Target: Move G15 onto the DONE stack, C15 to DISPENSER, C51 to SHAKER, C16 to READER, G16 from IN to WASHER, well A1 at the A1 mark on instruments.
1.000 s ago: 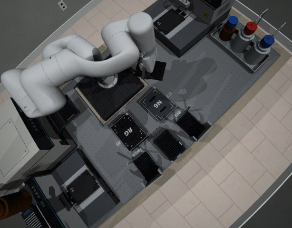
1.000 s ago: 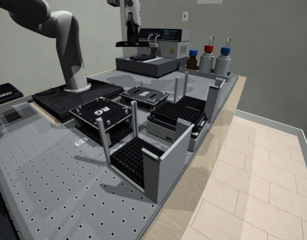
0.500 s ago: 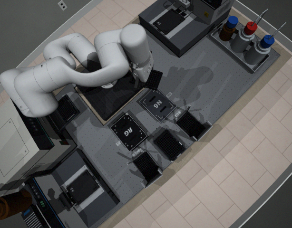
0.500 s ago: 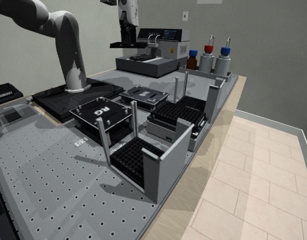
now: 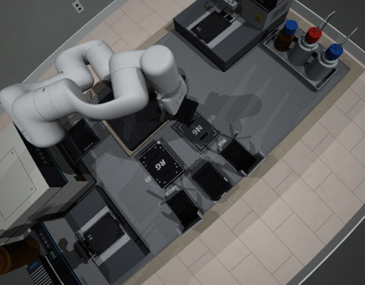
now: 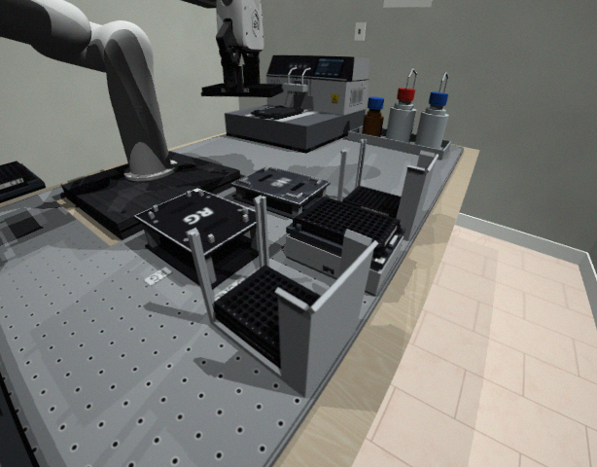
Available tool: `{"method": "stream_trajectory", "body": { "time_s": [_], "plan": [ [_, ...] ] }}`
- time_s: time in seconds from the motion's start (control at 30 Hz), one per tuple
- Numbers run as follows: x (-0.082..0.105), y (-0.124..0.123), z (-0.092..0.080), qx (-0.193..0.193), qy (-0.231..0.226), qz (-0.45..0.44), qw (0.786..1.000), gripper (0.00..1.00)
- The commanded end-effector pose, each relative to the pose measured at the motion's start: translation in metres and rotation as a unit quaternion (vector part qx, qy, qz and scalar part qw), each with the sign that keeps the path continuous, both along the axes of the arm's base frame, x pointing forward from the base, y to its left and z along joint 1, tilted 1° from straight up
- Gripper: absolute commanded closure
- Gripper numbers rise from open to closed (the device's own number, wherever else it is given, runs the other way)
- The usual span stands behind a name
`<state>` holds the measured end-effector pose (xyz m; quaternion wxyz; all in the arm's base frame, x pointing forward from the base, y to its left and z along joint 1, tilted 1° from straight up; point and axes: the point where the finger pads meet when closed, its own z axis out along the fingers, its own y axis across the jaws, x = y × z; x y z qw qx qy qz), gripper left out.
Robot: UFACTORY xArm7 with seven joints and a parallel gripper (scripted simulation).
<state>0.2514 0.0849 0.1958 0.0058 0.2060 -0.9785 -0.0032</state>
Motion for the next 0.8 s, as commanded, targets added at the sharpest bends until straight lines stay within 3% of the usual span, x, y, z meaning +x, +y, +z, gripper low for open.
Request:
{"method": "stream_trajectory", "body": {
  "time_s": [0.0,0.77],
  "plan": [
    [0.005,-0.01,0.001,0.001,-0.002,-0.019,1.0,1.0],
    [0.03,-0.071,0.001,-0.001,-0.001,-0.093,0.996,1.0]
  ]
}}
